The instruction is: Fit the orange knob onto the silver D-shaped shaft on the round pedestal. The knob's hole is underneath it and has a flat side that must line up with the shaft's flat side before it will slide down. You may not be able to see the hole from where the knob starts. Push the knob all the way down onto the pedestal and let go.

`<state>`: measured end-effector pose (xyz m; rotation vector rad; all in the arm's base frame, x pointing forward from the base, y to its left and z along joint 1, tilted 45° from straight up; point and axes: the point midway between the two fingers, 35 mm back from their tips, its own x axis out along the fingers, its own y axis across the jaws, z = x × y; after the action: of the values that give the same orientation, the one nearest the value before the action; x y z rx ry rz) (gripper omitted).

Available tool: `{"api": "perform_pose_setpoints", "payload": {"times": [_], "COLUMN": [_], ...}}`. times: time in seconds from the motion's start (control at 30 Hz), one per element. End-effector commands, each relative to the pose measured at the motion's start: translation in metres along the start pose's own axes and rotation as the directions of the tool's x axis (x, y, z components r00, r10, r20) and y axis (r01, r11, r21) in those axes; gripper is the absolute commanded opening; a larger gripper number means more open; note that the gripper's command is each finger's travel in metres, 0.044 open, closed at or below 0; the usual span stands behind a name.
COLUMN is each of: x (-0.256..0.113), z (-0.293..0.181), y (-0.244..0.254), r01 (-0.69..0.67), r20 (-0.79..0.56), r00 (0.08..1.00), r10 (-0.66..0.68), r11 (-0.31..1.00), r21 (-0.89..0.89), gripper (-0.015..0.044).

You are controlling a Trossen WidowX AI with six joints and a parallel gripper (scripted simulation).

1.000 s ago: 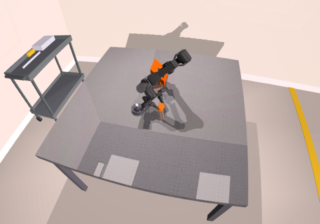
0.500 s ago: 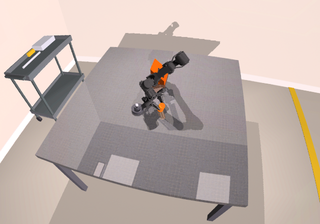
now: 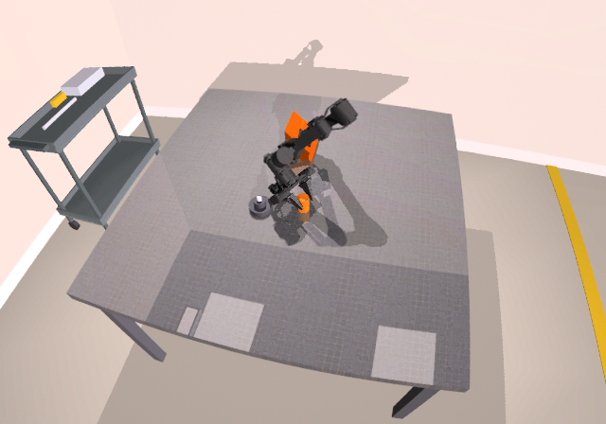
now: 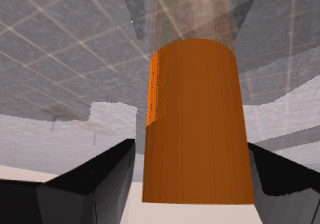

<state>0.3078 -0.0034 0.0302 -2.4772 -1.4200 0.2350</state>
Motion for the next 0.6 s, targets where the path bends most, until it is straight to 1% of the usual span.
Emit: {"api": "perform_pose_setpoints", "payload": {"times": [0.0,0.47,0.57], "x": [-0.0001,-0.0001,-0.0001], "z": [0.0,0.0,0.0], "y": [0.0,0.0,0.0], "r01": [0.001,0.001,0.001], "r20": [0.0,0.0,0.0], "r00": [1.0,1.0,1.0], "r10": [-0.001,-0.001,-0.001], "r11": [1.0,1.0,1.0], "r21": [0.004,0.004,0.004], "gripper": [0.026,0.026,0.0339]}}
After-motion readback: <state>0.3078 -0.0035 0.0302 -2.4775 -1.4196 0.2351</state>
